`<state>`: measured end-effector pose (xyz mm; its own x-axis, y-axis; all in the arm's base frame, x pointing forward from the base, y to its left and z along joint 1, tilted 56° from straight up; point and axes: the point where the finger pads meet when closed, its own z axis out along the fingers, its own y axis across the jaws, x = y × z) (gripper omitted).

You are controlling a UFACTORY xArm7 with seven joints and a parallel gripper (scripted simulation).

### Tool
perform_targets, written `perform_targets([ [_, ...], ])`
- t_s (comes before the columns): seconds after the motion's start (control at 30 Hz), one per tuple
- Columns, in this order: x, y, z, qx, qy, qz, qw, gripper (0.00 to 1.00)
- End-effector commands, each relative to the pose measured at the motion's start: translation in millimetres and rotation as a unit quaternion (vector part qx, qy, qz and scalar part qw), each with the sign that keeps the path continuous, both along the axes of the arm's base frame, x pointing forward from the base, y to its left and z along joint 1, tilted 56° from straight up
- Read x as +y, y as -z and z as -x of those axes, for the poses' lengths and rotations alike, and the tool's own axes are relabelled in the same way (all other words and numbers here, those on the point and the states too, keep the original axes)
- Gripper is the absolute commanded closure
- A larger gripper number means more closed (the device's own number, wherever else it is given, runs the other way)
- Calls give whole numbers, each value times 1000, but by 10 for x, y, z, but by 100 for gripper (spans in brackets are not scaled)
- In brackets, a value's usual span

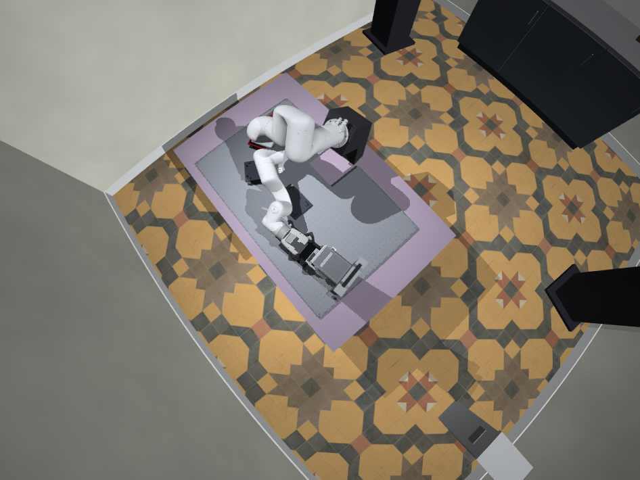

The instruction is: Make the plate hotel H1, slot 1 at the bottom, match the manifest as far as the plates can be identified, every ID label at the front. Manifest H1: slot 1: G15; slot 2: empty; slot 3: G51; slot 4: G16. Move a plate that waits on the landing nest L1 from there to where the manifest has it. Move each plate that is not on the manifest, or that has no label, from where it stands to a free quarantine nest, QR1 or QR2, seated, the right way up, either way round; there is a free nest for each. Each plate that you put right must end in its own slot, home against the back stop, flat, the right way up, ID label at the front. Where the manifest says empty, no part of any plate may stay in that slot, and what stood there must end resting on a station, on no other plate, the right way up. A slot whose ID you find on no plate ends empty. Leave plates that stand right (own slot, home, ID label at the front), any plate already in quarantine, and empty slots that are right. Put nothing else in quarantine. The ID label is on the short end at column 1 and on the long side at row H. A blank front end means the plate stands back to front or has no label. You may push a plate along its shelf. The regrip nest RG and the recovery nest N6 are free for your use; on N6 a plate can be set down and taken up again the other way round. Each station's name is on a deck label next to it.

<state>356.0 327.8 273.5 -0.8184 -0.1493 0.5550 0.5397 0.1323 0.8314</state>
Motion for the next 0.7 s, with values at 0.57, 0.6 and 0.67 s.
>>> perform_targets([
  [0.57, 41, 0, 6, -1, -1, 0, 1000, 100],
  [0.6, 44, 0, 5, -1, -1, 0, 1000, 100],
  [0.67, 50, 2, 4, -1, -1, 0, 1000, 100],
])
